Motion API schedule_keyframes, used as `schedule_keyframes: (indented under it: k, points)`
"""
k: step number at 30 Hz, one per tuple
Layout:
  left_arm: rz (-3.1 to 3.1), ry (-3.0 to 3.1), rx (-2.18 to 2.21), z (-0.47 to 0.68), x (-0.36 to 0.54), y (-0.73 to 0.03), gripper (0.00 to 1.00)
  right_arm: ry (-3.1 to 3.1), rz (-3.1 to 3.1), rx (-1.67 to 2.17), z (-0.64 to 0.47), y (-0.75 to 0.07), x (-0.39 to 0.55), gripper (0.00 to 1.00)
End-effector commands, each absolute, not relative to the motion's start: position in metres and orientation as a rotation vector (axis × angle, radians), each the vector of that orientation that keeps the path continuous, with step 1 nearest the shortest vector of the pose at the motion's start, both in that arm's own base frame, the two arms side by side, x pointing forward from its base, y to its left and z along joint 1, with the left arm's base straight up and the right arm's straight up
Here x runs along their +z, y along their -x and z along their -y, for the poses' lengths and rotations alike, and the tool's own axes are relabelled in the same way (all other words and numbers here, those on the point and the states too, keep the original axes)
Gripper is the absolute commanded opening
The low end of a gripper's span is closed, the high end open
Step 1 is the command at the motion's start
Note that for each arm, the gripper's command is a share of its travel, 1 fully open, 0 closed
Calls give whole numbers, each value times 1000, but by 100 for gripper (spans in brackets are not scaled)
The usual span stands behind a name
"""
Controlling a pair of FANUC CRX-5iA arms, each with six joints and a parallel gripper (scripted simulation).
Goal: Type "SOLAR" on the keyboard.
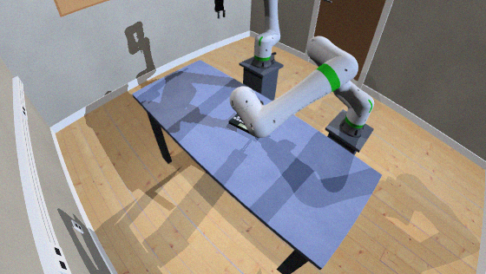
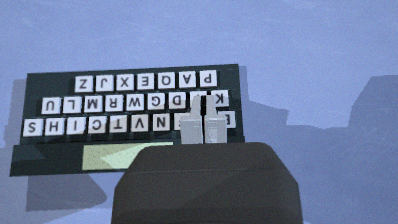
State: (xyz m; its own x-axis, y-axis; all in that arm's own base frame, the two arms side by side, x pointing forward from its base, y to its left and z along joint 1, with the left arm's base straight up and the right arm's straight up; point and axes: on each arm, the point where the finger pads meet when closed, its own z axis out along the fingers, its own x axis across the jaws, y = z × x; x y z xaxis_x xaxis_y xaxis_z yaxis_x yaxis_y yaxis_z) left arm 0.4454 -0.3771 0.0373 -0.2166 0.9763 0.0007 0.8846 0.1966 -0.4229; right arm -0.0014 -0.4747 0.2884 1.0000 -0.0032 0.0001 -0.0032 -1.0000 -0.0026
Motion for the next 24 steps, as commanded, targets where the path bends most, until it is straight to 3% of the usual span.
schedule_keyframes:
  k: [1, 24]
  points:
    - [2207, 1771, 489, 378, 38, -446, 0, 3142, -5, 0, 475, 2, 290, 100]
    - [2207, 1771, 489, 378, 40, -446, 0, 3142, -5, 0, 475, 2, 290, 100]
